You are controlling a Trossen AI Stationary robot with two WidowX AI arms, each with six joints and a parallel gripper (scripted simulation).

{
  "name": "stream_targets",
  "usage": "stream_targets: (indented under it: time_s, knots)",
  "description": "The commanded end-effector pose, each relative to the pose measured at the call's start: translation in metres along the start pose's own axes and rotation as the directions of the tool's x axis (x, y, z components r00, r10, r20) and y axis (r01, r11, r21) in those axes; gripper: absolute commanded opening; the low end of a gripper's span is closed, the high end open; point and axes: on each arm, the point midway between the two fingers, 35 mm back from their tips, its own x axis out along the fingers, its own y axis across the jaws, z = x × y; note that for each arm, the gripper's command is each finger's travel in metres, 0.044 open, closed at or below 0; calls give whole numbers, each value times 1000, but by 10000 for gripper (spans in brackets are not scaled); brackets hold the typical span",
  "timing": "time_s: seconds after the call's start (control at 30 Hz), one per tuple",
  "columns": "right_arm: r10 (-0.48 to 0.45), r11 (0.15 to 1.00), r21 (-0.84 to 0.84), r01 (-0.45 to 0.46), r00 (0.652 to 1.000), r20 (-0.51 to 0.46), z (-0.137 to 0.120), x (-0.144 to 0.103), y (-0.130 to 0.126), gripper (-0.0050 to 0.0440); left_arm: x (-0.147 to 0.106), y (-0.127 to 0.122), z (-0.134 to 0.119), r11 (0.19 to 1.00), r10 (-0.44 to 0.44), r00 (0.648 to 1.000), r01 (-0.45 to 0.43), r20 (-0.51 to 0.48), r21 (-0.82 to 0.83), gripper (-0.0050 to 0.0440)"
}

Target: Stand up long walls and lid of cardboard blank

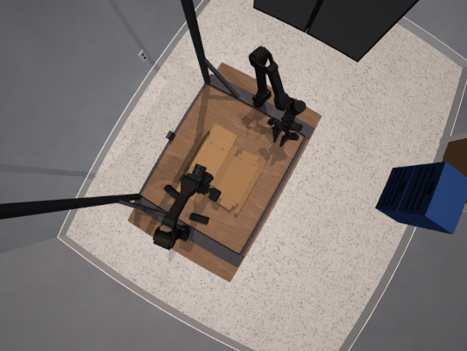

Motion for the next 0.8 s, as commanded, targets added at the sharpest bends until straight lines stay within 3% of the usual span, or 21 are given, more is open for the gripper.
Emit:
stream_targets:
  time_s: [0.0, 0.13, 0.2, 0.27, 0.77]
  knots:
    - [68, 997, 18, -70, 996, 57, 15, -8, 19, 196, 11, 11, -11, 1000, -4, 1000, 4, 3, 0, 132]
    - [132, 991, 25, -135, 987, 90, 25, -12, 38, 196, 21, 22, -27, 1000, 2, 1000, -2, -13, -22, 36]
    - [132, 991, 25, -135, 987, 90, 25, -12, 38, 196, 21, 22, -27, 1000, 2, 1000, -2, -13, -22, 36]
    - [170, 985, 26, -173, 979, 109, 31, -15, 49, 196, 27, 27, -33, 1000, 1, 1000, -1, -11, -11, 0]
    - [351, 933, 14, -360, 918, 184, 54, -32, 105, 196, 50, 42, -73, 1000, 0, 1000, 1, -12, 16, 0]
